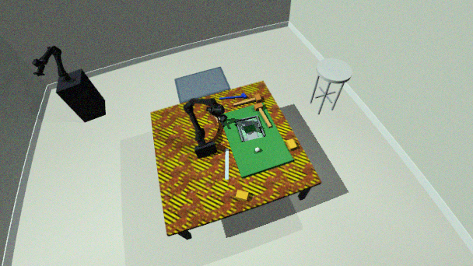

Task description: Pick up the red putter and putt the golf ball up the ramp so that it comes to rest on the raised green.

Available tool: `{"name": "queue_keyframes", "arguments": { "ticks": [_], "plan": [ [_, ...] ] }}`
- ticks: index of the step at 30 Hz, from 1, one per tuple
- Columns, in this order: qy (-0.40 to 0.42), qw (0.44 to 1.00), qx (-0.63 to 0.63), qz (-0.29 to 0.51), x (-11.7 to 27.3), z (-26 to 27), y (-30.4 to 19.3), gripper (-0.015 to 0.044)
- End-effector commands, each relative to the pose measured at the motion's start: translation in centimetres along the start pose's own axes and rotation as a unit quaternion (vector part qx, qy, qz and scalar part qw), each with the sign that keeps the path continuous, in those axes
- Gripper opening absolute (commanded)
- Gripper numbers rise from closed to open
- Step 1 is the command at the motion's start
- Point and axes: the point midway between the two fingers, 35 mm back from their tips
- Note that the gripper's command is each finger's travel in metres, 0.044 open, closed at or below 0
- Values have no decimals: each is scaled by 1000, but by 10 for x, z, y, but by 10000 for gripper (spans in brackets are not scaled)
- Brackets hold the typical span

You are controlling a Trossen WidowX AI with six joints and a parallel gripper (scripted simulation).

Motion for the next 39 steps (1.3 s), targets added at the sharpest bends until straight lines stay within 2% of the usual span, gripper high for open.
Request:
{"name": "queue_keyframes", "arguments": {
  "ticks": [1, 8, 30, 39],
  "plan": [
    [174, 898, 403, 24, -66, 25, -2, 440],
    [227, 819, 527, 1, -85, 41, -3, 440],
    [227, 819, 527, 1, -85, 38, -6, 440],
    [227, 819, 527, 1, -106, 41, -14, 440]
  ]
}}
Point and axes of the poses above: the point midway between the two fingers, 35 mm back from their tips, its own x axis back along the fingers, its own z axis across the jaws, y = z × x, and after that the axes turned 10 degrees about x, right-handed
